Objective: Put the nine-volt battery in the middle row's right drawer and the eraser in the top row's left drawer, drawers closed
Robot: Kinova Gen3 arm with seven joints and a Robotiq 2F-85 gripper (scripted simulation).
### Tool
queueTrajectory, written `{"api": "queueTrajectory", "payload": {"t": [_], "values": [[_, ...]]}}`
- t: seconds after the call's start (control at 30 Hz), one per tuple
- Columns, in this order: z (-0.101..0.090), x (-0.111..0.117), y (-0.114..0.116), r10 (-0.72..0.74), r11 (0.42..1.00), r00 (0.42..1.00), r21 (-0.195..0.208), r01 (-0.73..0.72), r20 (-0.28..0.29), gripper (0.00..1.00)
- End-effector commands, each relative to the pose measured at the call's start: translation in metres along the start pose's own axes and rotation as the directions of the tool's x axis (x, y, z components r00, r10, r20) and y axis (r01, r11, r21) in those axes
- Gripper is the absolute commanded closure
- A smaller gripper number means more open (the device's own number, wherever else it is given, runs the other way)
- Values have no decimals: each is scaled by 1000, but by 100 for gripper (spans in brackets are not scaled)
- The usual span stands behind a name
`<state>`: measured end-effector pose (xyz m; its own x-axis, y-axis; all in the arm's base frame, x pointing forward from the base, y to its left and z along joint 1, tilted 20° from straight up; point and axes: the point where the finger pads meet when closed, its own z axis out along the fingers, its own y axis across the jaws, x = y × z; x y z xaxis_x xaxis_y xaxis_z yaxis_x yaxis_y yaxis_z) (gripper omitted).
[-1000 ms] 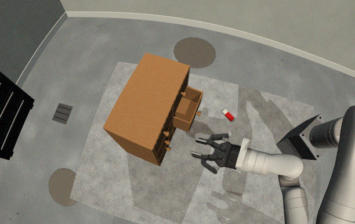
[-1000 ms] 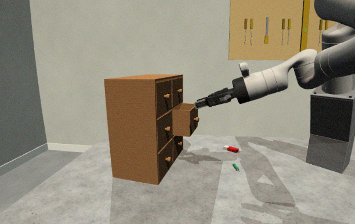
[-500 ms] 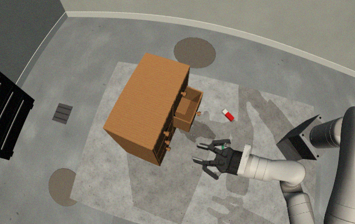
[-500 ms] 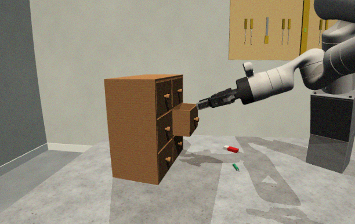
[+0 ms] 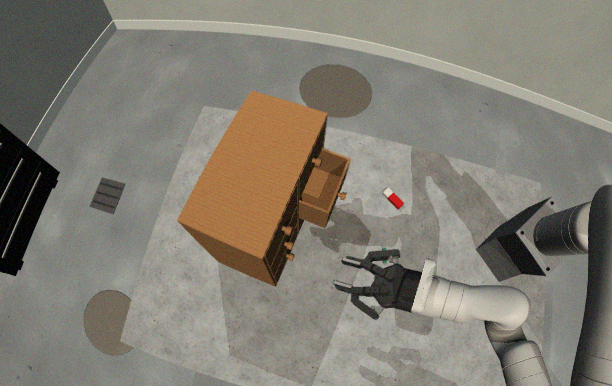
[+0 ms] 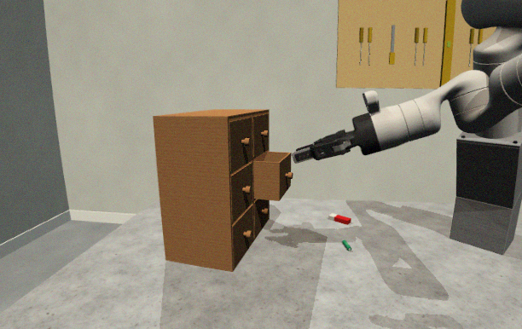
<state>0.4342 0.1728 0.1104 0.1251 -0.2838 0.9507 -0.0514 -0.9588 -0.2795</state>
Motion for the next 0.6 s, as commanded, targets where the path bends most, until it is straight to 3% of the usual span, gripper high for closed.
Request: {"api": "queueTrajectory", "payload": {"t": [0.0,0.57], "values": [[-3,-1,-8,7,1000,1000,10,-7,3,58],[-15,-4,-27,7,1000,1000,10,-7,3,58]]}}
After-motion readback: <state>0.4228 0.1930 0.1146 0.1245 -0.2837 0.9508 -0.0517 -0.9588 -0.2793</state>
